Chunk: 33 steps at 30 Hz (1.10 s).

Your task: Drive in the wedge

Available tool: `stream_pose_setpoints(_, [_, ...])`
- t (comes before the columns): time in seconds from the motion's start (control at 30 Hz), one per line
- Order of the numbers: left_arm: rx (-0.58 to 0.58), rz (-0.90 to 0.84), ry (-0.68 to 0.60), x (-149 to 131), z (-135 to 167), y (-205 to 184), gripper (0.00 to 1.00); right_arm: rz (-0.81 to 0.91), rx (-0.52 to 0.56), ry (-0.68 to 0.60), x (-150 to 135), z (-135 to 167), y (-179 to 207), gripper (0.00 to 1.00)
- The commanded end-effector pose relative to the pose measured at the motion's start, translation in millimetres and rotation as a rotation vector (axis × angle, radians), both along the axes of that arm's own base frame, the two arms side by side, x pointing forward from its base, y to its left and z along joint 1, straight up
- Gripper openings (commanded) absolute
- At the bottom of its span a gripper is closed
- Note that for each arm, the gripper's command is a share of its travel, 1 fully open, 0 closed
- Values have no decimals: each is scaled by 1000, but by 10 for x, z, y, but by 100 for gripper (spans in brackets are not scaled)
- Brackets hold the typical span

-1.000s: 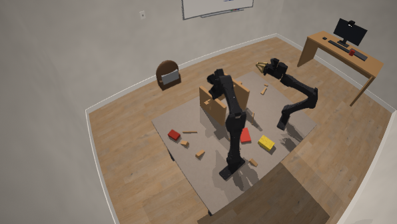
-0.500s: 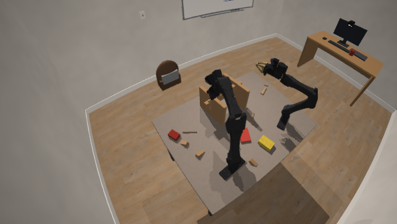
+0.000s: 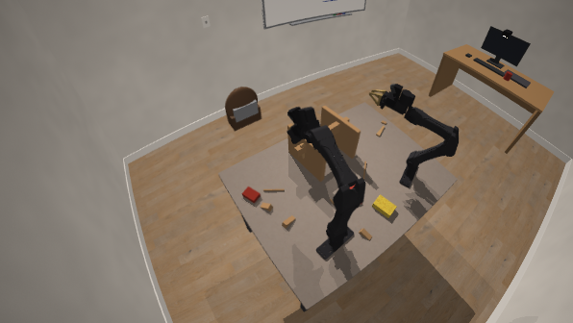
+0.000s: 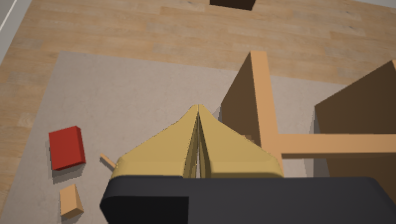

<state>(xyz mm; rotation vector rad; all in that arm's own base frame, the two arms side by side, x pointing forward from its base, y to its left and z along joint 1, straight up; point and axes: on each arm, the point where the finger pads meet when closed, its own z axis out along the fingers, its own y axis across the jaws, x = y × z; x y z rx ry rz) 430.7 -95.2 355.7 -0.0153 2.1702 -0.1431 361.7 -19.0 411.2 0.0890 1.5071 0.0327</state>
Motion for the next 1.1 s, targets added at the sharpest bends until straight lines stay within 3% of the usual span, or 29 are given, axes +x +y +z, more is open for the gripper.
stream_pose_setpoints(0.0, [-15, -23, -220, 85, 239, 158, 0, -6, 2, -75, -64, 301, -19, 36])
stream_pose_setpoints(0.1, [-15, -3, -369, -63, 904, 348, 0, -7, 2, -90, -100, 362, -21, 36])
stream_pose_setpoints(0.13, [-3, -2, -392, -65, 671, 401, 0, -7, 2, -93, -116, 374, -20, 36])
stream_pose_setpoints(0.2, [19, 5, -426, -90, 494, 509, 0, -6, 2, -92, -111, 370, -17, 36])
stream_pose_setpoints(0.27, [19, 5, -426, -90, 494, 509, 0, -6, 2, -92, -111, 370, -17, 36])
stream_pose_setpoints(0.4, [57, 28, -573, -304, 681, 723, 0, -3, 4, -97, -139, 388, -7, 36])
stream_pose_setpoints(0.47, [77, 42, -661, -446, 953, 818, 0, -2, 4, -96, -135, 385, -4, 36])
stream_pose_setpoints(0.5, [91, 43, -660, -446, 743, 851, 0, 0, 4, -98, -144, 392, 3, 36])
stream_pose_setpoints(0.63, [107, 58, -675, -532, 663, 947, 0, 3, 4, -99, -150, 398, 13, 36])
stream_pose_setpoints(0.73, [94, 65, -612, -436, 493, 961, 0, 5, 4, -100, -158, 403, 21, 36])
stream_pose_setpoints(0.83, [85, 71, -606, -458, 500, 966, 0, 5, 4, -100, -158, 403, 21, 36])
stream_pose_setpoints(0.87, [84, 76, -659, -575, 694, 971, 0, 1, 5, -72, -116, 302, 6, 36])
stream_pose_setpoints(0.9, [86, 82, -663, -598, 703, 993, 0, 6, 6, -105, -193, 424, 24, 36])
stream_pose_setpoints(1.07, [82, 62, -670, -595, 743, 904, 0, 6, 7, -102, -192, 418, 25, 36])
